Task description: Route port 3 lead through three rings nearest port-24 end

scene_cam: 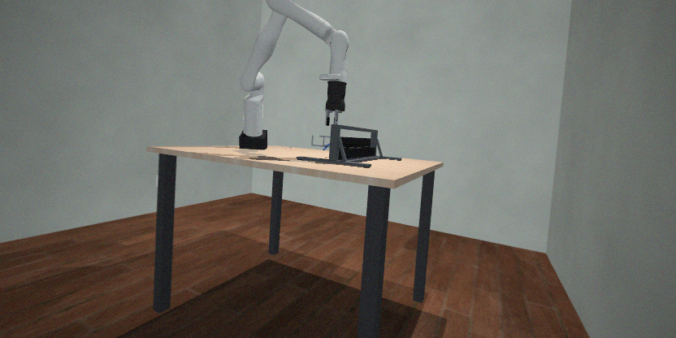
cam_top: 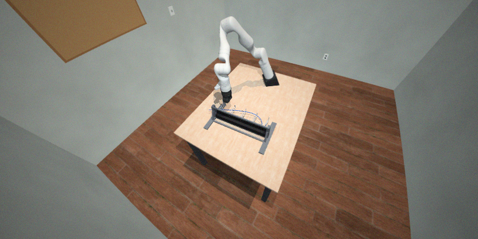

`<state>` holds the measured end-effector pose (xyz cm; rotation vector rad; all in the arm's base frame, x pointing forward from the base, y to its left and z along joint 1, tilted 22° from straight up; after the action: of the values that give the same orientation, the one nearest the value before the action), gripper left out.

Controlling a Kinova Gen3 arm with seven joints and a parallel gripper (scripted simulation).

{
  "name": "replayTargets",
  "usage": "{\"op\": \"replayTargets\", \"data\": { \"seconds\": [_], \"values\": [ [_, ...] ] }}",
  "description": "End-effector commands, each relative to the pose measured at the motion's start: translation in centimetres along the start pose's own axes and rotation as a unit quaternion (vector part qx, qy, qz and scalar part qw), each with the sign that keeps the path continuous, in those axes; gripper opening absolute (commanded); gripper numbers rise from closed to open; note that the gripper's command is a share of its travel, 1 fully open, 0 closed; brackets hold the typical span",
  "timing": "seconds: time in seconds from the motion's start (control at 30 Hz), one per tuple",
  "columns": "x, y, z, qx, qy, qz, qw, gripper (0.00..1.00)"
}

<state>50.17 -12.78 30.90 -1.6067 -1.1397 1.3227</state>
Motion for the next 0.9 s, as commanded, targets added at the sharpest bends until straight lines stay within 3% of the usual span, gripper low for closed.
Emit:
{"op": "replayTargets", "data": {
  "seconds": [0.0, 0.27, 0.3, 0.87],
  "values": [
    [-0.03, -0.47, -0.11, -0.004, 0.000, 0.000, 1.000, 0.67],
    [-0.03, -0.78, -0.11, -0.004, 0.000, 0.000, 1.000, 0.67],
    [-0.03, -0.78, -0.11, -0.004, 0.000, 0.000, 1.000, 0.00],
    [-0.03, -0.78, -0.11, -0.004, 0.000, 0.000, 1.000, 0.00]
  ]
}}
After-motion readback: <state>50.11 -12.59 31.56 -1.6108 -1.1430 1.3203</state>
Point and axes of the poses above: the point where the finger pads meet when closed, its own y axis out along the fingers, its own z axis across the jaws, x = y × z, the point moved 8 cm from there along -y, back along the fingers, and after that the axes turned 1 degree about -y, right-handed, at the moved point
